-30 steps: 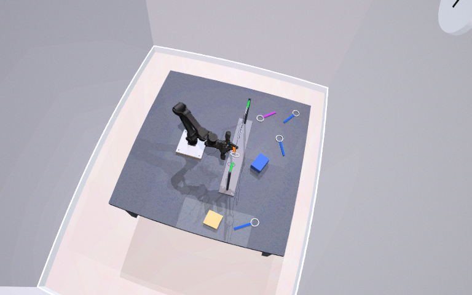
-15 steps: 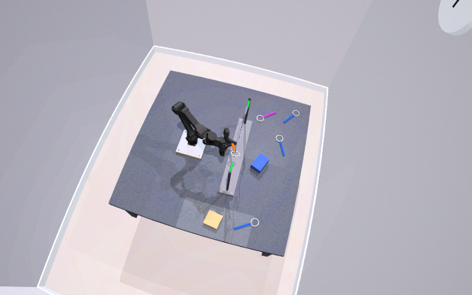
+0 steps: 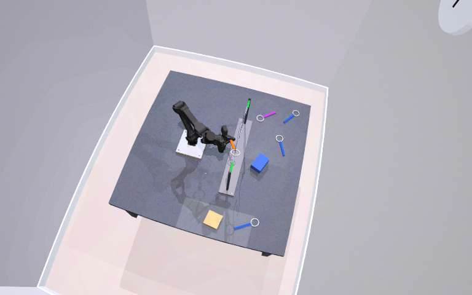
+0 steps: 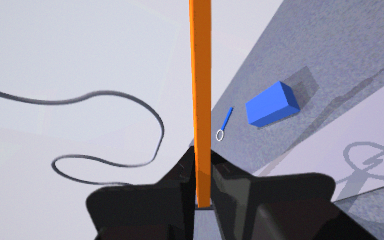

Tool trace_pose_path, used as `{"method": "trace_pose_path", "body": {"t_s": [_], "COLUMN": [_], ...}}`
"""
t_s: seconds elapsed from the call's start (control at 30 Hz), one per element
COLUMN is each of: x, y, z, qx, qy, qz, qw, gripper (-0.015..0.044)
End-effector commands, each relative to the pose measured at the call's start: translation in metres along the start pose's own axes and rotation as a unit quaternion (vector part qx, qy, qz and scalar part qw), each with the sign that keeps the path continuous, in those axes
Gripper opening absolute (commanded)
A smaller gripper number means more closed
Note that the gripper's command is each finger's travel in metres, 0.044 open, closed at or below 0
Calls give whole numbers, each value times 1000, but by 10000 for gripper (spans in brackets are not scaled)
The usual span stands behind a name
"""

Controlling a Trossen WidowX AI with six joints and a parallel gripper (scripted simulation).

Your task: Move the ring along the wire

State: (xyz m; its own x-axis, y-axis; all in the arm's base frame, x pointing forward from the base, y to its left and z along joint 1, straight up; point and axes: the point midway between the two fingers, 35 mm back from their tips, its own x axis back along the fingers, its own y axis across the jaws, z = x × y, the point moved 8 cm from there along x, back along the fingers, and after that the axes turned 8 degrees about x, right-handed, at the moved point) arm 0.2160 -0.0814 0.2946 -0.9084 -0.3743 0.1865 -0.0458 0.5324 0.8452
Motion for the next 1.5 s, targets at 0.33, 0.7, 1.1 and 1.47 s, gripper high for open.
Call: {"method": "trace_pose_path", "body": {"t_s": [0.33, 0.7, 1.1, 1.47], "x": [15, 21, 30, 38], "y": [34, 57, 77, 87], "z": [-19, -34, -55, -74], "qx": [-135, -242, -350, -410], "qy": [37, 33, 28, 27], "qz": [-75, -126, -179, -207], "qw": [987, 961, 919, 888], "gripper": [-150, -150, -150, -150]}}
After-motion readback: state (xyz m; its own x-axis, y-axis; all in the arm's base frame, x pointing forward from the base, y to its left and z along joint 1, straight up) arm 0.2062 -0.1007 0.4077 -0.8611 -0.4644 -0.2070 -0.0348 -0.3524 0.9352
